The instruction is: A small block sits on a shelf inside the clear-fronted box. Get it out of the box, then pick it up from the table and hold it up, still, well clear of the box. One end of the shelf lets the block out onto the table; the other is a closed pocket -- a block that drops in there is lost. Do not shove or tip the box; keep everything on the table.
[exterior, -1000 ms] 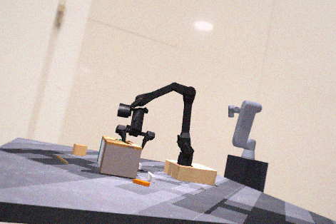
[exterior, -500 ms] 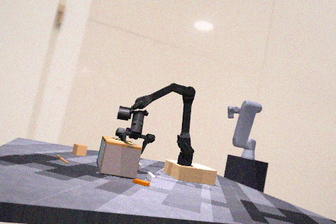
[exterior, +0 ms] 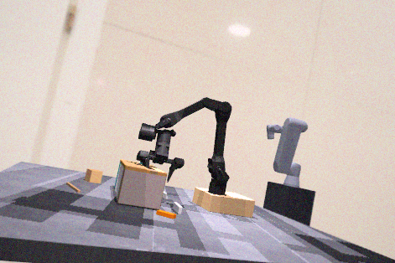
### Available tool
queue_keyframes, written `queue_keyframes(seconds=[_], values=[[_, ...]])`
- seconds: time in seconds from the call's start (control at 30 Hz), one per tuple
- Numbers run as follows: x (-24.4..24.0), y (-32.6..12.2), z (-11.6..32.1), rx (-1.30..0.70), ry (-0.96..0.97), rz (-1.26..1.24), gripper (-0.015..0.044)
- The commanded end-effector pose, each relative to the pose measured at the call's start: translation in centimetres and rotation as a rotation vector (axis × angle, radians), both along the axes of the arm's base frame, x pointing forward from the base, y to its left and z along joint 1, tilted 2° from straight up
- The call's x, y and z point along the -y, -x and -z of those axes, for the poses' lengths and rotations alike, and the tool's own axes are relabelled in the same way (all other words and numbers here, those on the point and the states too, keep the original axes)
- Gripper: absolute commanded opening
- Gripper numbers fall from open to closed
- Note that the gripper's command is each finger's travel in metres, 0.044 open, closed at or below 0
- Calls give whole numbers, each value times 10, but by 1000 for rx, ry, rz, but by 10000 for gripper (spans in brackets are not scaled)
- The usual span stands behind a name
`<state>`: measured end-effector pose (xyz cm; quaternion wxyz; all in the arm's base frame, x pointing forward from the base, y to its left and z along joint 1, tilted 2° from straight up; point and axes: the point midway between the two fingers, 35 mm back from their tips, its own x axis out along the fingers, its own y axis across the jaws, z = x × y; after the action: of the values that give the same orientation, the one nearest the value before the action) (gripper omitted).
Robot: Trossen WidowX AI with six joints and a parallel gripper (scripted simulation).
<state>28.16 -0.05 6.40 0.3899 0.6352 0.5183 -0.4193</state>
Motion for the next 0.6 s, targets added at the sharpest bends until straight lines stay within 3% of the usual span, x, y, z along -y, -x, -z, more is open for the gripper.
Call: queue_keyframes(seconds=[0.0,0.57], values=[[-10,-2,-1,6,-1,0,400],[-52,-9,-2,7,-5,0,400]])
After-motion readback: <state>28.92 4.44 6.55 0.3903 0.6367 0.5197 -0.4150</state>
